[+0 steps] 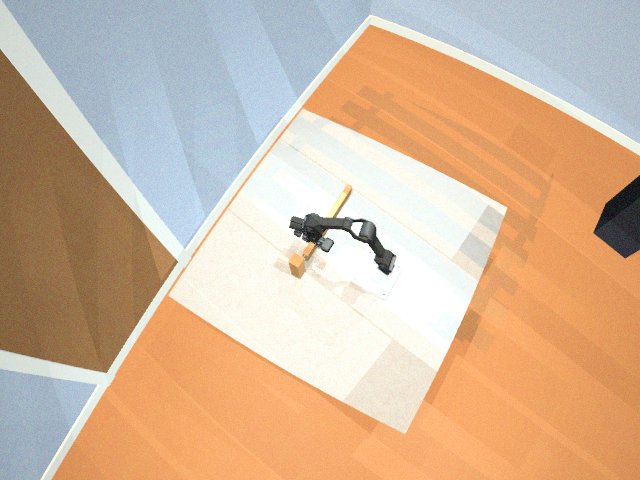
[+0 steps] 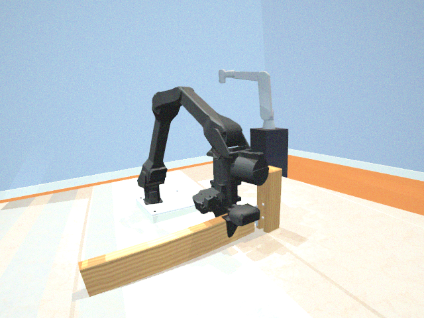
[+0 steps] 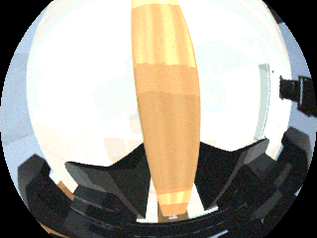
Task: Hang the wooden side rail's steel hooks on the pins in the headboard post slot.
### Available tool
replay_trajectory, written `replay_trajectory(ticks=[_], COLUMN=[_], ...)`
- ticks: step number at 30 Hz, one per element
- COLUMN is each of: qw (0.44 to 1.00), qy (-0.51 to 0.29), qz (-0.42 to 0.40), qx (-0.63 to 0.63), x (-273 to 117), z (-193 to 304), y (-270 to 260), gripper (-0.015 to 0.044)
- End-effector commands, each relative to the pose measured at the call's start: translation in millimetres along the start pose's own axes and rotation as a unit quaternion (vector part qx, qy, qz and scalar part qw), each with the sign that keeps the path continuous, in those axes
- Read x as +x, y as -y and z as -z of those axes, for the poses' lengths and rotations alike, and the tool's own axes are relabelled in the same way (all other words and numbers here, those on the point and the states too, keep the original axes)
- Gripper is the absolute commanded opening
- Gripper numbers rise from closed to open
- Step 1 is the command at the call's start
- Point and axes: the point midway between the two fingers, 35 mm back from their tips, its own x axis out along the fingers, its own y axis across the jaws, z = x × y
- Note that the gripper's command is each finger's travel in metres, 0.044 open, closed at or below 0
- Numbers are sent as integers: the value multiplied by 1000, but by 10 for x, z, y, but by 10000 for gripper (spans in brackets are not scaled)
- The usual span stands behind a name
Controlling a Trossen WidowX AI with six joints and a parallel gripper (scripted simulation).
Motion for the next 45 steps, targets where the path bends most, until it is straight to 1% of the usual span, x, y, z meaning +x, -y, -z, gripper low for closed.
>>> replay_trajectory(ticks=[1, 45], qw=[1000, 1000], qy=[-1, -1], qz=[-5, -5], qx=[7, 7], x=[-54, -127], z=[1, 1], y=[-11, -10], gripper=[0, 0])
